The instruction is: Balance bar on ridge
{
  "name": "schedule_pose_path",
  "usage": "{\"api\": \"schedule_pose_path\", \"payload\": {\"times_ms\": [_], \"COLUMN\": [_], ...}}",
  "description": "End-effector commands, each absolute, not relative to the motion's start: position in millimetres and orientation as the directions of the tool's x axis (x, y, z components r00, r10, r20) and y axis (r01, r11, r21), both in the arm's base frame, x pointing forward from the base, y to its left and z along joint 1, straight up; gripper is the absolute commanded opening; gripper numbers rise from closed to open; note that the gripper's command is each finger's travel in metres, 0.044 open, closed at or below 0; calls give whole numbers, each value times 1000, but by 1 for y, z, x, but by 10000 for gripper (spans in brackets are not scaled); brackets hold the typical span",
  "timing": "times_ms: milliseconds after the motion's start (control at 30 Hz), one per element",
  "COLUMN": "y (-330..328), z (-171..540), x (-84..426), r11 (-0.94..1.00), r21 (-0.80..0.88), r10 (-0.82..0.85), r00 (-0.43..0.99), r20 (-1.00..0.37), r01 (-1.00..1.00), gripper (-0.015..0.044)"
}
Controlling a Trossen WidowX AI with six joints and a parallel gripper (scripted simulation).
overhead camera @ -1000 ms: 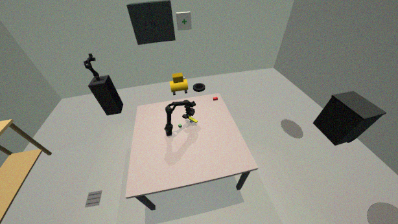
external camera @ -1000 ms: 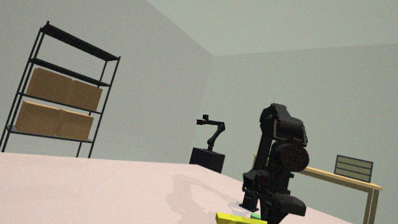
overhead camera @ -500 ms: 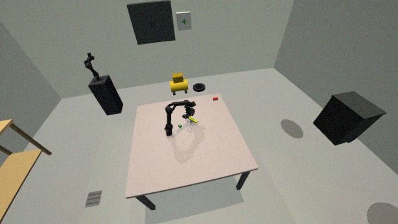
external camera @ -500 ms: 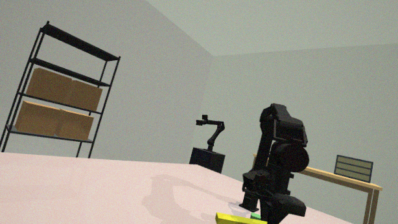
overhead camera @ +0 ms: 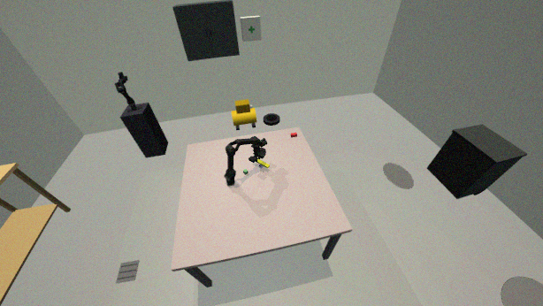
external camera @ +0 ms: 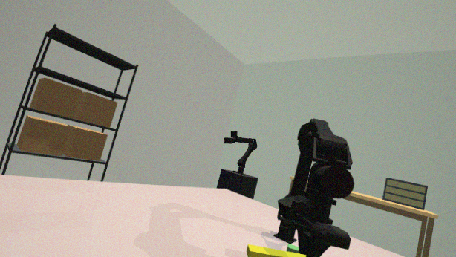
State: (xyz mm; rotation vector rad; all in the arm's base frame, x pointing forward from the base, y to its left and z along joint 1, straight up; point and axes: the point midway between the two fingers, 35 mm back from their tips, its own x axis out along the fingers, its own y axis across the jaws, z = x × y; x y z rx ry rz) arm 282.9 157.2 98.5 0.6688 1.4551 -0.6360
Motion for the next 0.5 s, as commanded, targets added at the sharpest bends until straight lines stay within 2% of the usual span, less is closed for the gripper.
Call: {"api": "schedule_pose_path", "payload": {"times_ms": [0, 467], "y": [157, 157], "z": [98, 97], "x": [283, 283], "r11": [668, 668], "r21": [26, 26], "r10": [13, 13], "r00": [23, 23], "r20": [-1000, -1000], "r01": [744, 744], "gripper": [0, 0]}}
